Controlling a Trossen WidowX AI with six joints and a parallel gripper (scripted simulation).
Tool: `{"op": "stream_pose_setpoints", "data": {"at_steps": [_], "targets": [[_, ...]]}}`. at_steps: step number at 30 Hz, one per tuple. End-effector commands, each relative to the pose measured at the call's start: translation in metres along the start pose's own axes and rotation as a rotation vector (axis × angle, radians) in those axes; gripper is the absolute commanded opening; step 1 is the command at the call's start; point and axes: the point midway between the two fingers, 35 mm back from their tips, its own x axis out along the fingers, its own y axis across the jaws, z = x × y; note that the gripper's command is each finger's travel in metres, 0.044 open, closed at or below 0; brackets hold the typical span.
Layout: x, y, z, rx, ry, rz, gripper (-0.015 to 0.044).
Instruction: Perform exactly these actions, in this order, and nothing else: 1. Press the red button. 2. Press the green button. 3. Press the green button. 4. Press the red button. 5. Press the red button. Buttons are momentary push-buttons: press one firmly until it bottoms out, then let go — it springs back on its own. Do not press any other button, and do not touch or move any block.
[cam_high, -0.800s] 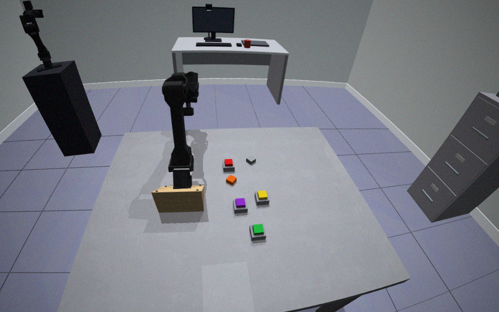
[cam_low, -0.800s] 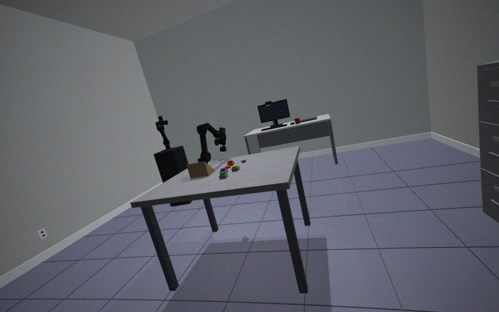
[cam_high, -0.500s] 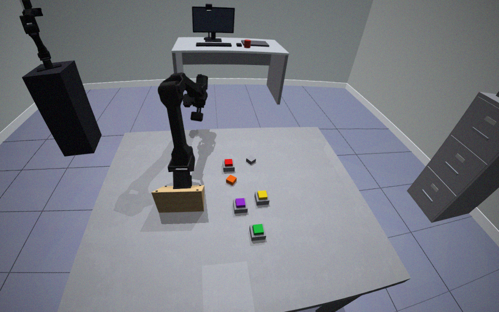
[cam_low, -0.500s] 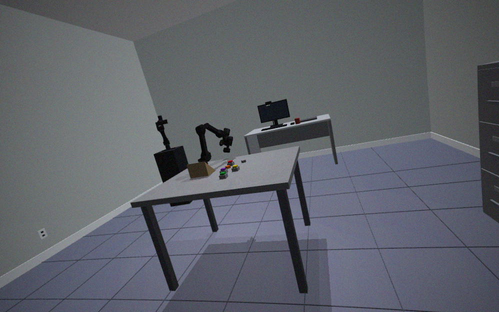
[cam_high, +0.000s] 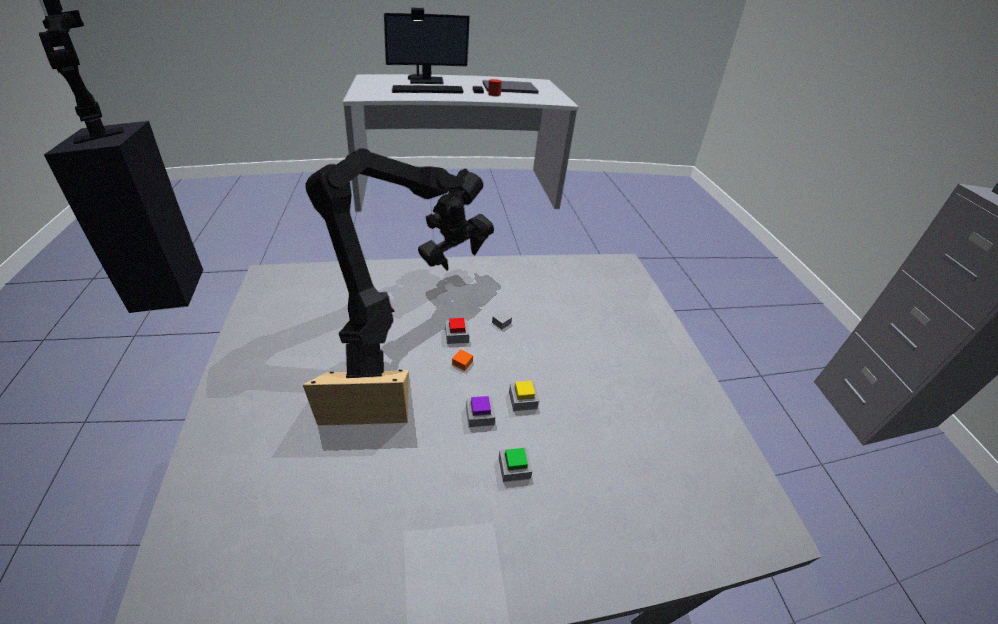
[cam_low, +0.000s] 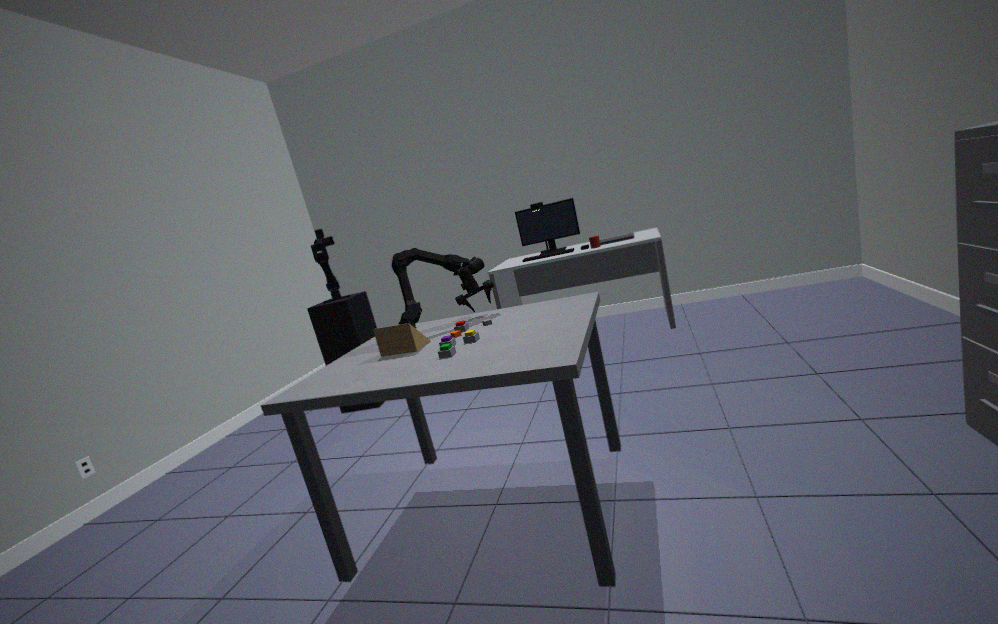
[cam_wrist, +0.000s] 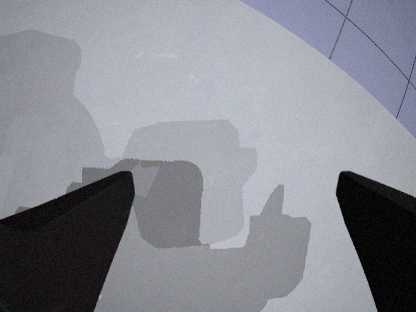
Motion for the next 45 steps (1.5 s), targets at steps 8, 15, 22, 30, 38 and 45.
{"op": "stream_pose_setpoints", "data": {"at_steps": [8, 15, 22, 30, 38, 45], "targets": [[-0.072, 0.042, -0.144, 1.086, 0.31, 0.015, 0.04], [-0.121, 0.085, -0.174, 1.795, 0.334, -0.037, 0.04], [-0.139, 0.1, -0.176, 2.084, 0.3, -0.057, 0.04], [-0.139, 0.1, -0.176, 2.084, 0.3, -0.057, 0.04], [-0.081, 0.112, -0.184, 2.047, 0.348, 0.017, 0.0216], [-0.079, 0.113, -0.184, 2.045, 0.349, 0.02, 0.0032]]}}
